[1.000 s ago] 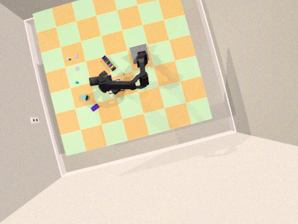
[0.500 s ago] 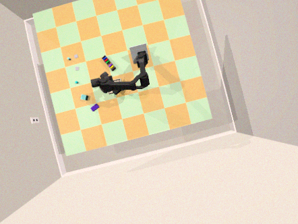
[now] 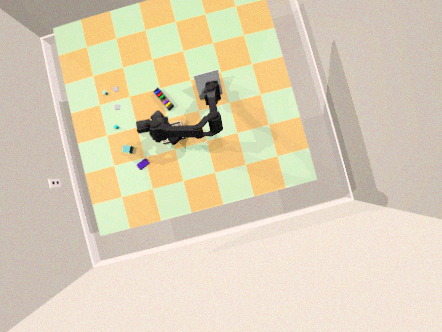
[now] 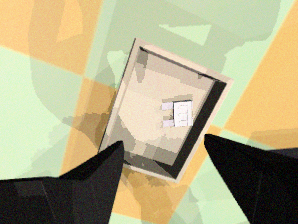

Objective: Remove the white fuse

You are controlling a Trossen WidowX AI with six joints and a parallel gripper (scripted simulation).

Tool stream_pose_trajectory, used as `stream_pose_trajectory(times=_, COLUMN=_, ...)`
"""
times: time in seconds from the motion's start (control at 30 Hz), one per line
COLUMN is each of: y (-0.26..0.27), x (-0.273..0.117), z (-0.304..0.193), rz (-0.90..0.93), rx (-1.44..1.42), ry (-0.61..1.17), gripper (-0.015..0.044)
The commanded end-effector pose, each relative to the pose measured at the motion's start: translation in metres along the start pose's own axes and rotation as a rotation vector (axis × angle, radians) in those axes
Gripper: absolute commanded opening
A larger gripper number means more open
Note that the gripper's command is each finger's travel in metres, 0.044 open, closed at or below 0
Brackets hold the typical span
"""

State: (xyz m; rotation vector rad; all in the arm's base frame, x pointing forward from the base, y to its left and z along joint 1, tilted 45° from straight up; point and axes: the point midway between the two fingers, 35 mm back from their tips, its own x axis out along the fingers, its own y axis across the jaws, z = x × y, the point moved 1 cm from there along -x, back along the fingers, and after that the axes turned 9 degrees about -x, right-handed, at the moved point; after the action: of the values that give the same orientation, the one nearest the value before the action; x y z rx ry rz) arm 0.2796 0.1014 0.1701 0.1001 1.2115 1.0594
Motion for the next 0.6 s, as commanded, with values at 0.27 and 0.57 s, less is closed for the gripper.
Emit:
stream_pose_trajectory(times=0.27, y=-0.0014, x=-0.0272, z=0.001, rz=-0.006, rx=-0.001, ry=-0.013, gripper=0.033)
stream_pose_trajectory(times=0.57, y=-0.0012, x=-0.0266, z=0.0009, rz=-0.006, rx=0.005, ry=-0.014, gripper=0.033)
